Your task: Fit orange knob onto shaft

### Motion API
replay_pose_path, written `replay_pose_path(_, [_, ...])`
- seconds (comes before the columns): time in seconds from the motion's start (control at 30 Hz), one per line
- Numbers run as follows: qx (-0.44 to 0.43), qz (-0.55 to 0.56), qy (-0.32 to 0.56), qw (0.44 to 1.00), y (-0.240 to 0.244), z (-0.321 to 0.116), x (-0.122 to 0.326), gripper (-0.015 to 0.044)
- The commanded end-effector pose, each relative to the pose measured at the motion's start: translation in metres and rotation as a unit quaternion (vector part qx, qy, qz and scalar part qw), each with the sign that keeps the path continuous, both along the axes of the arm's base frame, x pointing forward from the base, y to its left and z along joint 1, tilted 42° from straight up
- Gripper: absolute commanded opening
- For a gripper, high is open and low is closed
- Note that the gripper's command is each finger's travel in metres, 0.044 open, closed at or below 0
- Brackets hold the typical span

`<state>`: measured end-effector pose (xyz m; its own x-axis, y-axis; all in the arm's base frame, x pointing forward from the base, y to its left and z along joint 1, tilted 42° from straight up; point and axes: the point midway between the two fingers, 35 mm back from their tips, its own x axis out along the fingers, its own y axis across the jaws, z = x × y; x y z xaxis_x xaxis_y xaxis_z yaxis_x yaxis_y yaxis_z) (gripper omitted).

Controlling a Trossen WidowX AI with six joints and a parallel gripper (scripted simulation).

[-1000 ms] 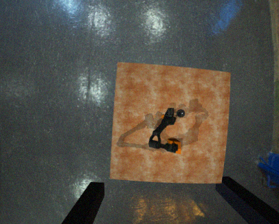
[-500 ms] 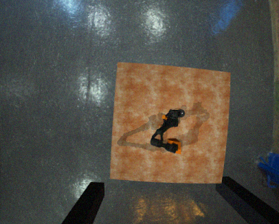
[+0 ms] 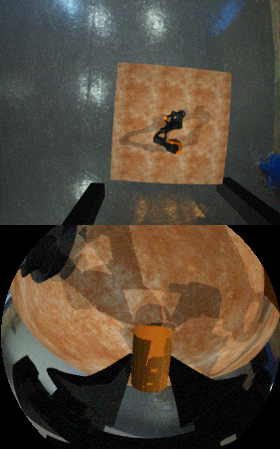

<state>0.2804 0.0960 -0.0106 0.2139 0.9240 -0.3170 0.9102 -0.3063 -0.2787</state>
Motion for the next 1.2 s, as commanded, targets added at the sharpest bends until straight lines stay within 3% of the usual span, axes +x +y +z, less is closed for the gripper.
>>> replay_pose_path(0.0, [0.025, -0.009, -0.005, 1.0, -0.003, -0.003, -0.003, 0.0179])
replay_pose_path(0.73, [0.129, -0.043, -0.041, 0.99, -0.01, -0.016, -0.009, 0.0179])
replay_pose_path(0.8, [0.143, -0.05, 0.001, 0.988, -0.01, -0.023, -0.015, 0.0179])
replay_pose_path(1.03, [0.149, -0.052, 0.01, 0.987, -0.011, -0.026, -0.017, 0.0179])
replay_pose_path(1.13, [0.142, -0.048, -0.003, 0.989, -0.018, -0.022, -0.016, 0.0258])
replay_pose_path(1.17, [0.142, -0.048, -0.003, 0.989, -0.018, -0.022, -0.016, 0.026])
